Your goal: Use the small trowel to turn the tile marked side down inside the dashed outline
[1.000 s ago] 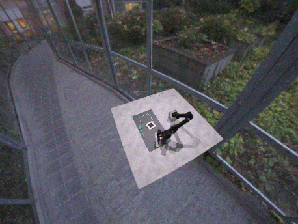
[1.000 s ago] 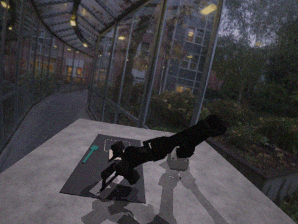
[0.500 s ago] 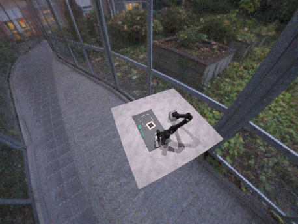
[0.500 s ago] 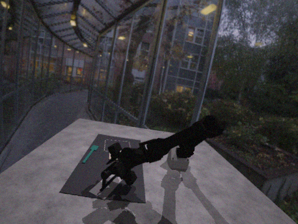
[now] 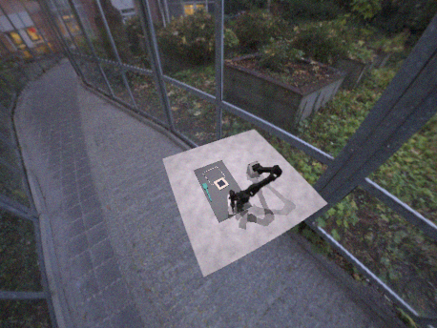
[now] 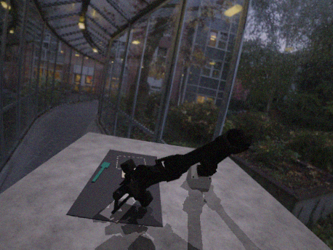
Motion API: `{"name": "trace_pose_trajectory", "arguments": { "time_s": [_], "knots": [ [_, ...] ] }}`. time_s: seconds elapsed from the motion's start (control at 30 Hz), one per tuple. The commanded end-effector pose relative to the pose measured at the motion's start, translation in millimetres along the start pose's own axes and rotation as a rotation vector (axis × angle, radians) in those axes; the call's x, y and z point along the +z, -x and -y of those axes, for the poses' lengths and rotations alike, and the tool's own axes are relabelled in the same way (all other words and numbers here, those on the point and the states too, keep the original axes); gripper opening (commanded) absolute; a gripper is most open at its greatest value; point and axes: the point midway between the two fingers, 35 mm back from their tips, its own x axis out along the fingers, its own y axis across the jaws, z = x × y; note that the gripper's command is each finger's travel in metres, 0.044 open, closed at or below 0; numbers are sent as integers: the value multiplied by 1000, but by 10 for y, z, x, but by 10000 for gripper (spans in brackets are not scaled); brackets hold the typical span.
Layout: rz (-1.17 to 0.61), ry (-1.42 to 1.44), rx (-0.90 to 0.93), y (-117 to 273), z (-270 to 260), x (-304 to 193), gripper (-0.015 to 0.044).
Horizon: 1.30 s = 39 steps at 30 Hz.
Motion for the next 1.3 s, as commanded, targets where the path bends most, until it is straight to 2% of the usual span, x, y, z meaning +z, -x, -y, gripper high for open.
{"name": "trace_pose_trajectory", "arguments": {
  "time_s": [0.0, 0.23, 0.6, 0.8, 1.27],
  "knots": [
    [2, 1, -1, -4, 3, 6, 43],
    [2, 1, -1, 3, 12, 6, 0],
    [-1, 2, -1, 384, 460, 1, 0],
    [17, 8, 6, 342, 469, -31, 0],
    [204, 90, 50, 85, 538, -380, 0]
  ]
}}
